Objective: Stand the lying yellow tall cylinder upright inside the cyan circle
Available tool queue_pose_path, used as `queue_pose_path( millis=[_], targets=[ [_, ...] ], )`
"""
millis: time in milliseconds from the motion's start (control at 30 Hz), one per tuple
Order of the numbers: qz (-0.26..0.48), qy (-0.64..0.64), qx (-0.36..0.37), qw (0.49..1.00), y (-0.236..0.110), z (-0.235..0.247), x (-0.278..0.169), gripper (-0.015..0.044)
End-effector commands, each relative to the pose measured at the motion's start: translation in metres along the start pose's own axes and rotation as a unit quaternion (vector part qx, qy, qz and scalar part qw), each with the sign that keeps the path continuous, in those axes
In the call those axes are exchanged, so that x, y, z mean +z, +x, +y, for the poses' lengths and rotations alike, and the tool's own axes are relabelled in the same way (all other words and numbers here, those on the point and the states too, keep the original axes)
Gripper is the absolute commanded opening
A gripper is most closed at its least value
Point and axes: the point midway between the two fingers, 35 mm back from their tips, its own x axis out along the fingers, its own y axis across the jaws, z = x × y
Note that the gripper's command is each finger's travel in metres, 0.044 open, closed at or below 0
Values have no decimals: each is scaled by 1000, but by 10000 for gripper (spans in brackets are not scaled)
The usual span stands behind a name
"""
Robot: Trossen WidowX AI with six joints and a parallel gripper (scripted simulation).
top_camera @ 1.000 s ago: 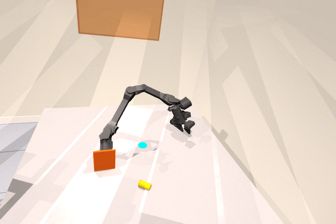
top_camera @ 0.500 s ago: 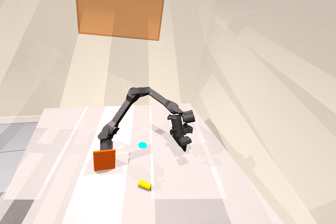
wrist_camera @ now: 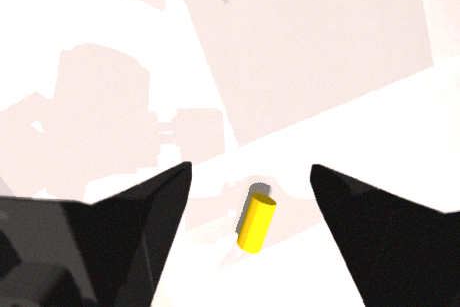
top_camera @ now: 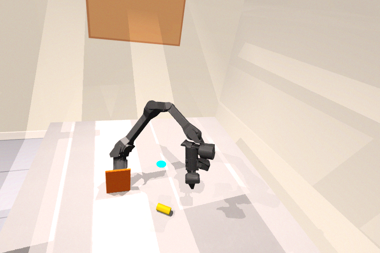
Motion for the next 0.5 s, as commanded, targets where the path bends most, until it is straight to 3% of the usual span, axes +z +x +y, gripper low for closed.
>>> queue_pose_path(
  millis=[0, 467],
  targets=[
    [32, 41, 17, 999, 8, -20, -27, 309],
    [97, 151, 83, 980, 18, -57, -96, 309]
  ],
)
